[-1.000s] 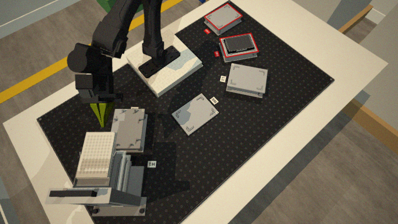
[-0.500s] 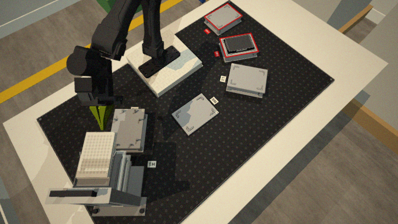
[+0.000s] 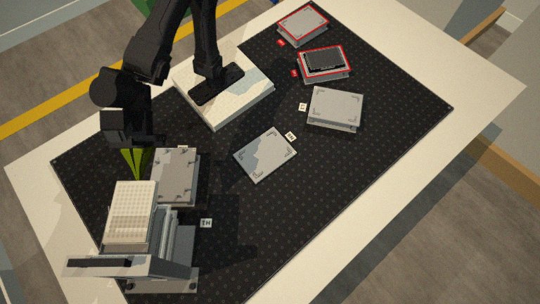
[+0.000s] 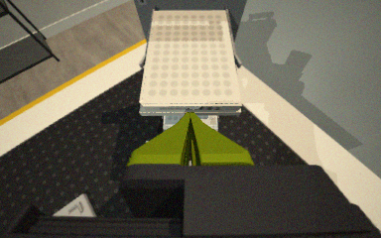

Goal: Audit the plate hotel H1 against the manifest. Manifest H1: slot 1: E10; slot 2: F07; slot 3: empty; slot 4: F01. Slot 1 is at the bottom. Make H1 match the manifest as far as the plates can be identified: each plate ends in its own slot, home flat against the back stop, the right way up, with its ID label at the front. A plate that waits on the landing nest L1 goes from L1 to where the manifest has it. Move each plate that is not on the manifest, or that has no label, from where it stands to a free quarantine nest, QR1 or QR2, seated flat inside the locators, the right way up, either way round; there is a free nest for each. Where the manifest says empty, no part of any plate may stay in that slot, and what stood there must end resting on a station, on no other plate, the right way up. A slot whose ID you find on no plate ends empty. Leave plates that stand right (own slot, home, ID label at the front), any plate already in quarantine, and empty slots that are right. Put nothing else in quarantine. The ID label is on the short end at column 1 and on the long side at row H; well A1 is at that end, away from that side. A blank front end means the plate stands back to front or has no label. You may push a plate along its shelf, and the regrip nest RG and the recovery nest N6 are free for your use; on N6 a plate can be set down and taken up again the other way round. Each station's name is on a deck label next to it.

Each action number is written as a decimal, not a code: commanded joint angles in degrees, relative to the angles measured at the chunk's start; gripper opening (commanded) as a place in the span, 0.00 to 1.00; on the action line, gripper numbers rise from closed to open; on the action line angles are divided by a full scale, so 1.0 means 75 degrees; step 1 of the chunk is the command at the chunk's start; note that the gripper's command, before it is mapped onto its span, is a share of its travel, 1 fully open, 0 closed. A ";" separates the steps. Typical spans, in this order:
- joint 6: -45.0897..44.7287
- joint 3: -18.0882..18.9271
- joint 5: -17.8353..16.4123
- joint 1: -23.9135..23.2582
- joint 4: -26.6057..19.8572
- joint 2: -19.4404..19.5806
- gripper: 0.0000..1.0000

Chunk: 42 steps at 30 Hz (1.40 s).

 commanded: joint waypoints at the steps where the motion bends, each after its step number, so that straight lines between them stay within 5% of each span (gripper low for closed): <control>1: 0.0009 0.0092 0.0015 0.0010 0.0029 -0.0031 0.00; 42: 0.0139 0.0646 0.0235 0.0261 0.0193 0.0640 0.00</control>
